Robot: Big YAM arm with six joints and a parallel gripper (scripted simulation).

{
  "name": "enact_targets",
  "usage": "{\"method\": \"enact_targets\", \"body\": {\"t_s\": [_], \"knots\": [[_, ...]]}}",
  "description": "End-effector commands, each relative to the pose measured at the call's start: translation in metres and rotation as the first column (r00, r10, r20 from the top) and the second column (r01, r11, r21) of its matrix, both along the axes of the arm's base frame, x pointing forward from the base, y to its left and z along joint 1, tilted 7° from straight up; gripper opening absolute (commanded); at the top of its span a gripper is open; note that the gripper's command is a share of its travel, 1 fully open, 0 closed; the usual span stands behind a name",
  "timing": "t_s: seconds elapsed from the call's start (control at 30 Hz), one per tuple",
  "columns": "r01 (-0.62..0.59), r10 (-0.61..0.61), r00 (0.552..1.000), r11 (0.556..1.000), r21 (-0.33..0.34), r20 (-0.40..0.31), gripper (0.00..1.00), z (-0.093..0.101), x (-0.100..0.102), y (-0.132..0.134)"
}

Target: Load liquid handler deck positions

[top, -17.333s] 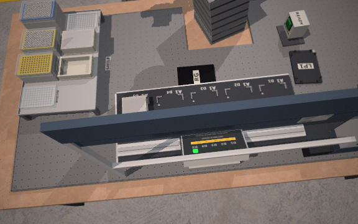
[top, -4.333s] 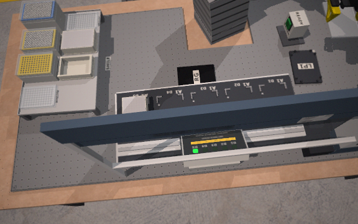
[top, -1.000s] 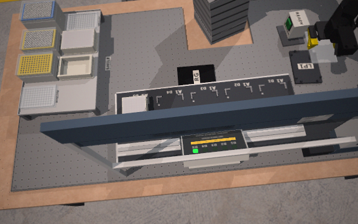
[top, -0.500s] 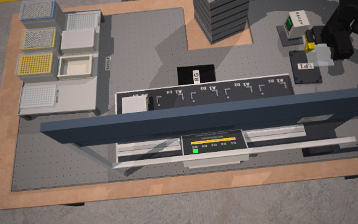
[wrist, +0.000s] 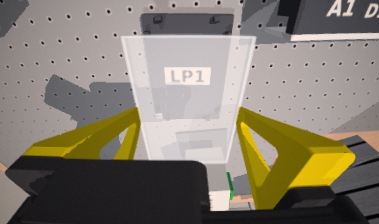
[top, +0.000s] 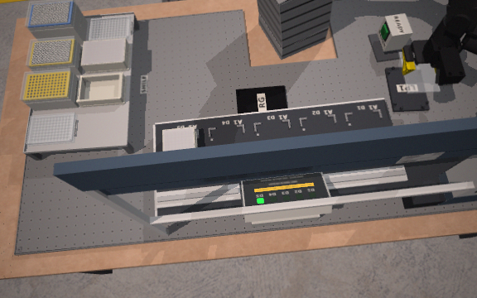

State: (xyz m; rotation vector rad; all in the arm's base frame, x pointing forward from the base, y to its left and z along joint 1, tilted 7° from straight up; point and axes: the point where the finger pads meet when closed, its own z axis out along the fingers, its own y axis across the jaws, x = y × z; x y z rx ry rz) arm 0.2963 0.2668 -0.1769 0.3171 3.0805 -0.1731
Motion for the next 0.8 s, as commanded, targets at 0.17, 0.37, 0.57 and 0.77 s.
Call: {"method": "enact_targets", "body": {"t_s": [0.17, 0.37, 0.57, 0.77], "knots": [[0.004, -0.004, 1.000, 1.000, 0.020, 0.026, 0.00, -0.011, 0.019, 0.007], [0.003, -0.004, 1.000, 1.000, 0.019, 0.025, 0.00, -0.021, 0.018, 0.005], [0.006, -0.006, 1.000, 1.000, 0.012, 0.019, 0.00, -0.029, 0.015, 0.001], [0.004, -0.004, 1.000, 1.000, 0.017, 0.024, 0.00, -0.039, 0.018, 0.003]]}}
